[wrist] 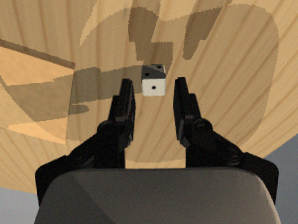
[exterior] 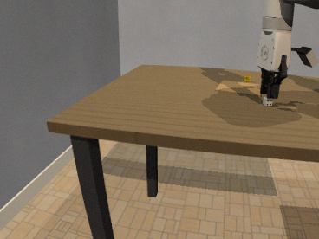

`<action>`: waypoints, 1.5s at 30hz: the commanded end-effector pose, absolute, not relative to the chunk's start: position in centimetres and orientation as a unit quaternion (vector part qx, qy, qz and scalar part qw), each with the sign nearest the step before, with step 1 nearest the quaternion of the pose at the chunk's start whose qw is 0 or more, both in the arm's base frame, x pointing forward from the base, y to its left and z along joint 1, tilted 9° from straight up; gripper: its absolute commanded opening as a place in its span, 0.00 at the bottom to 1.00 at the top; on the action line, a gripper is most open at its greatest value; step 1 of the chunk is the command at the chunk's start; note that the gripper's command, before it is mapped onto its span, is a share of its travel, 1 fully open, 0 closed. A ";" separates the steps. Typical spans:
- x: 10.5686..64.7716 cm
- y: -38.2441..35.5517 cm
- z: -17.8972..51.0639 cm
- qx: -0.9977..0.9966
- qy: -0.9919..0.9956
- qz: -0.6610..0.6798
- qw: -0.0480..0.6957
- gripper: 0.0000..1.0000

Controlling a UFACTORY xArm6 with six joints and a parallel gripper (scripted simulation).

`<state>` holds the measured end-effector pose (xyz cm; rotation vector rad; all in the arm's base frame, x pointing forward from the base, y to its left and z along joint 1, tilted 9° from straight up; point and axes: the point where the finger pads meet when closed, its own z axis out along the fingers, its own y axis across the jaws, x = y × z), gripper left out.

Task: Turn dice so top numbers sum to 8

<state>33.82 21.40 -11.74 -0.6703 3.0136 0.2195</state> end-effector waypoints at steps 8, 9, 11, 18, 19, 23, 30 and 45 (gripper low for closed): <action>33.9 21.5 -11.8 -0.216 0.973 0.071 0.025 0.36; 33.9 21.5 -11.8 -0.216 0.973 0.071 0.025 0.36; 33.9 21.5 -11.8 -0.216 0.973 0.071 0.025 0.36; 33.9 21.6 -12.6 -0.216 0.973 0.071 0.025 0.36; 33.9 21.6 -12.8 -0.216 0.973 0.071 0.025 0.36; 34.0 21.7 -13.4 -0.216 0.973 0.071 0.025 0.36; 34.0 21.8 -13.9 -0.216 0.973 0.071 0.025 0.36; 34.0 21.8 -14.0 -0.216 0.973 0.071 0.025 0.36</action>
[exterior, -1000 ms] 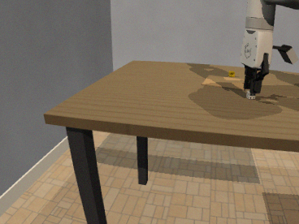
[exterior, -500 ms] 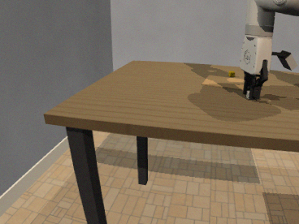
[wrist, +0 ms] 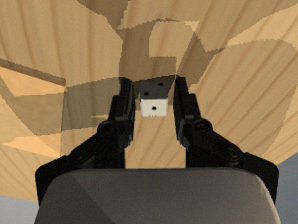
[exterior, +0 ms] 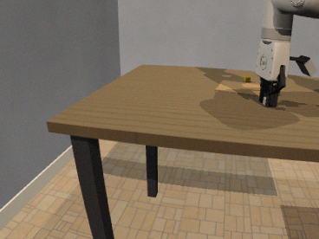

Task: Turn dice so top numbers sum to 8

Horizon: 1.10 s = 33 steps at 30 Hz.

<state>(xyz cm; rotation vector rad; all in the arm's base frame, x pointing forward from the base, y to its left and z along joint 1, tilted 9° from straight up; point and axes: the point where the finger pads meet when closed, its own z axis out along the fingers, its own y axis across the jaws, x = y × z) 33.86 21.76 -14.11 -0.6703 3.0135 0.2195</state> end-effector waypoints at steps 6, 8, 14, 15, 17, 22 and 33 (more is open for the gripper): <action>34.0 21.8 -14.0 -0.216 0.973 0.071 0.025 0.36; 34.0 21.8 -14.0 -0.216 0.973 0.071 0.025 0.36; 34.0 21.8 -14.0 -0.216 0.973 0.071 0.025 0.36; 34.0 21.8 -14.0 -0.216 0.973 0.071 0.025 0.36; 34.0 21.8 -14.0 -0.216 0.973 0.071 0.025 0.36; 34.0 21.8 -14.0 -0.216 0.973 0.071 0.025 0.36; 34.0 21.8 -14.0 -0.216 0.973 0.071 0.025 0.15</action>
